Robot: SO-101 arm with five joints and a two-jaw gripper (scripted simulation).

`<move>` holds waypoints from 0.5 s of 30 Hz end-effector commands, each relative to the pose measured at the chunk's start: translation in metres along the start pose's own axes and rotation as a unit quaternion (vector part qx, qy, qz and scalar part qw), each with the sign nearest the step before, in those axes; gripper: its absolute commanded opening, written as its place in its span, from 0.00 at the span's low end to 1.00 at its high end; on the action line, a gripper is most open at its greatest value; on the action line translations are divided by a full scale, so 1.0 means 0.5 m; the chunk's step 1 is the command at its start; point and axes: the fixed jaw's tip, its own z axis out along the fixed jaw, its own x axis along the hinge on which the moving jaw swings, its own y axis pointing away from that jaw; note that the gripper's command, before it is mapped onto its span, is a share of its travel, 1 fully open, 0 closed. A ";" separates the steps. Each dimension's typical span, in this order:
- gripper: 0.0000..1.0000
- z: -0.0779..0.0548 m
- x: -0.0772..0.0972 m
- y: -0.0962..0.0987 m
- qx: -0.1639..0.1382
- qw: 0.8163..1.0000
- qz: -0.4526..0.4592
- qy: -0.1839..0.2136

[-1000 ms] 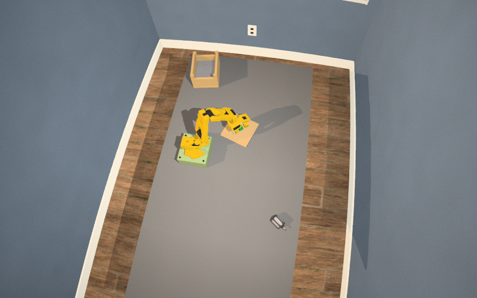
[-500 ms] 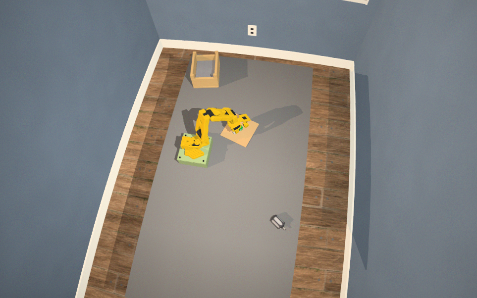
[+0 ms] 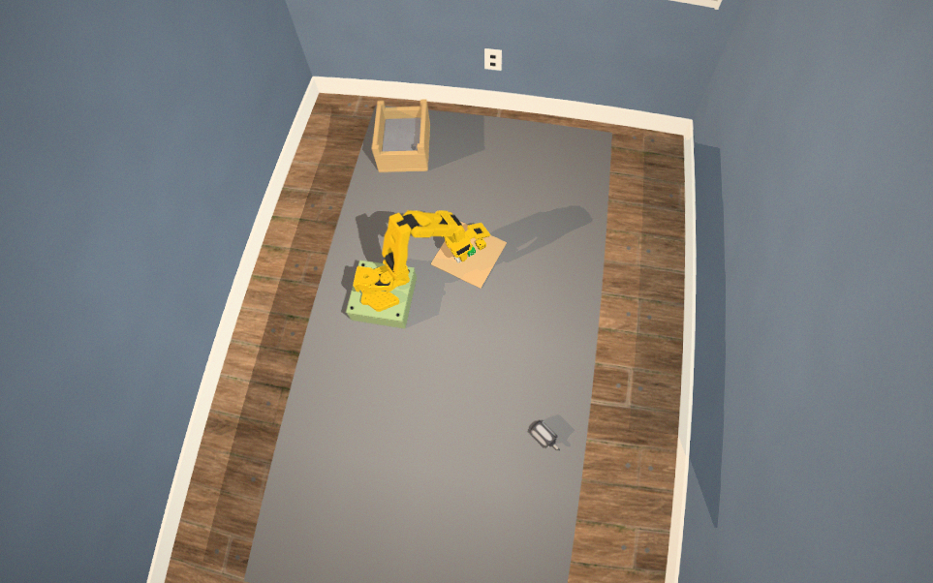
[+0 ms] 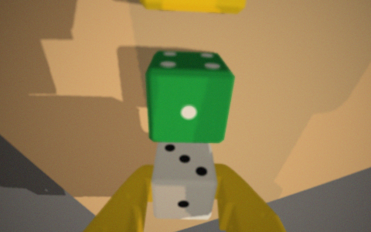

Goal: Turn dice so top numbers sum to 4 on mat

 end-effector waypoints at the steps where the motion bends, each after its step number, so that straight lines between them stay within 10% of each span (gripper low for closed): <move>1: 0.06 0.010 0.012 0.004 0.000 1.000 0.001 0.013; 15: 0.11 0.010 0.012 0.004 0.000 1.000 0.001 0.013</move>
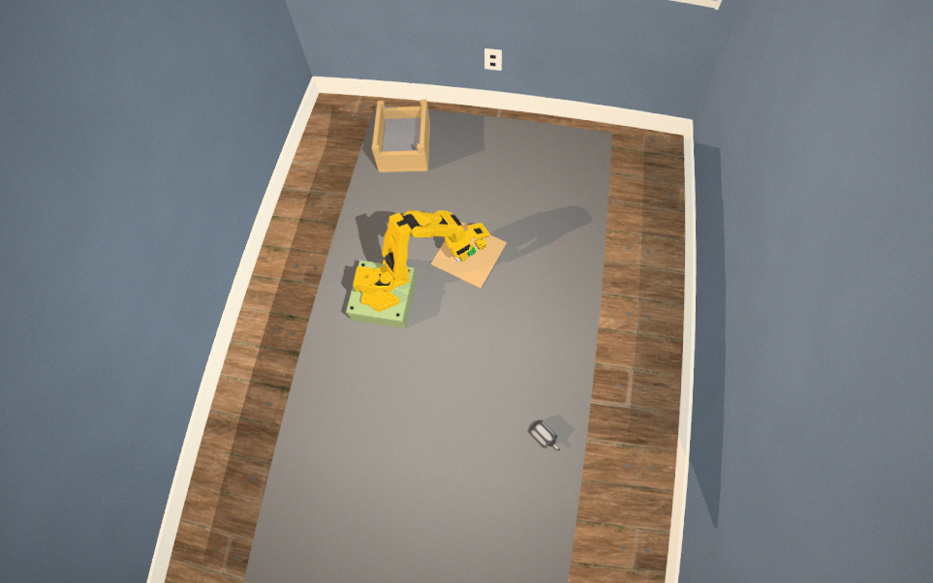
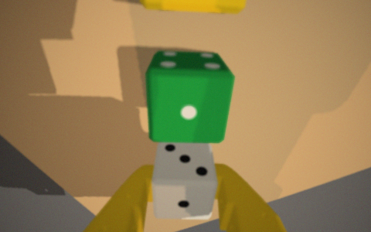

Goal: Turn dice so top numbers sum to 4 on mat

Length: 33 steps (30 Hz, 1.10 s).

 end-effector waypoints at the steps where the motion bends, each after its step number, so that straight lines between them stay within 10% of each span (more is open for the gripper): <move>1: 0.12 0.010 0.012 0.004 0.000 1.000 0.001 0.013; 33: 0.29 0.008 0.012 0.004 0.000 1.000 0.001 0.013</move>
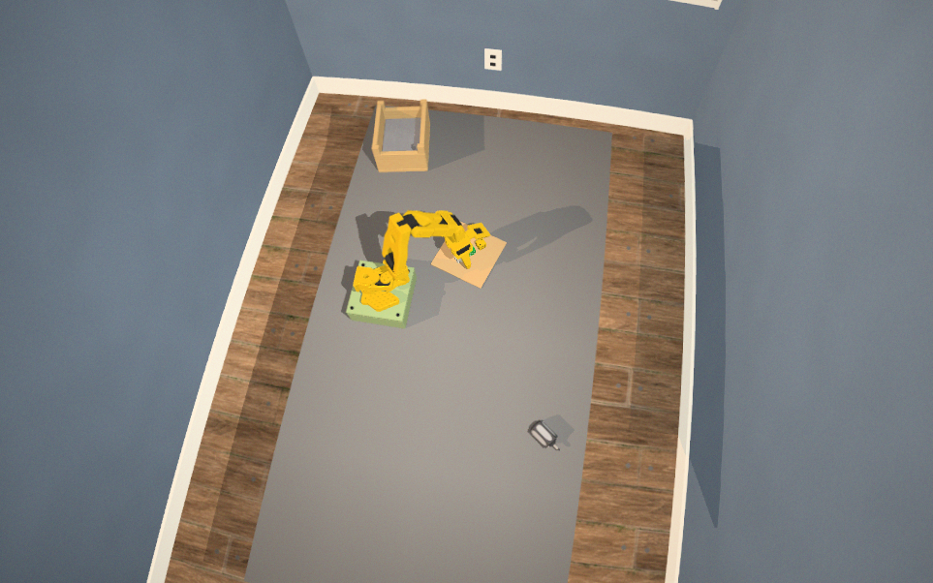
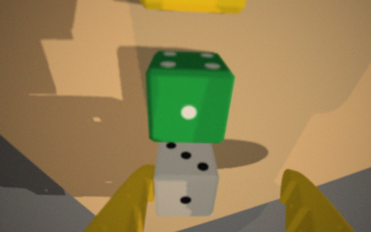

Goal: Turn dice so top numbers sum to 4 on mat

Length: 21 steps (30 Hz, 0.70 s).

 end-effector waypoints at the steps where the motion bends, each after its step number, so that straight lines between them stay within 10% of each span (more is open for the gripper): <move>1: 0.29 0.006 0.011 0.004 0.000 1.000 0.001 0.013; 21: 0.29 -0.098 0.007 0.004 0.000 1.000 0.001 0.013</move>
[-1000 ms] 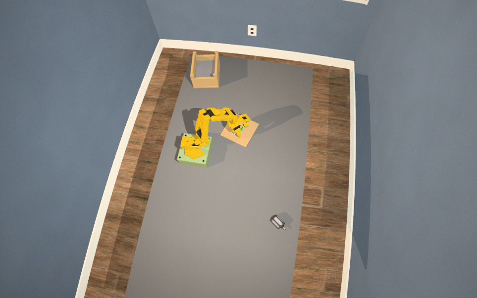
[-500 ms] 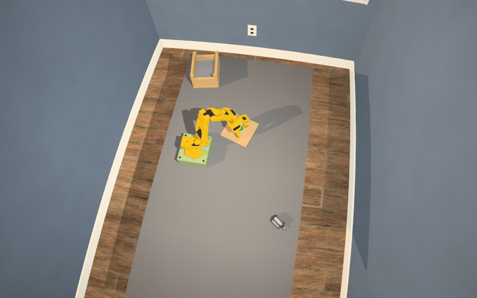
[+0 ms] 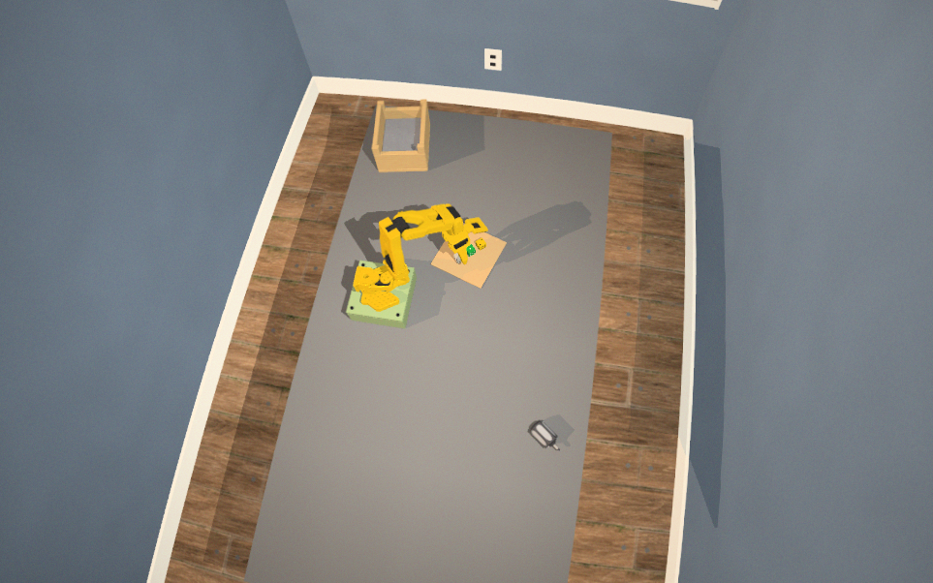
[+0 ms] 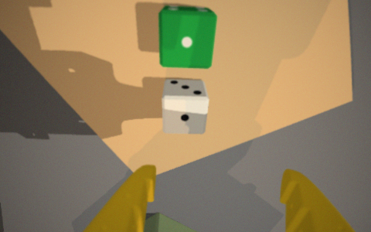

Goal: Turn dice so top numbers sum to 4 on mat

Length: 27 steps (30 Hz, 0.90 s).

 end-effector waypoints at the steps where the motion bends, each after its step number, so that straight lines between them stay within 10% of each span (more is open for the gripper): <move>1: 0.29 -0.031 -0.006 0.004 -0.001 1.000 0.001 -0.013; 27: 0.29 -0.038 -0.005 0.004 -0.001 1.000 0.001 -0.013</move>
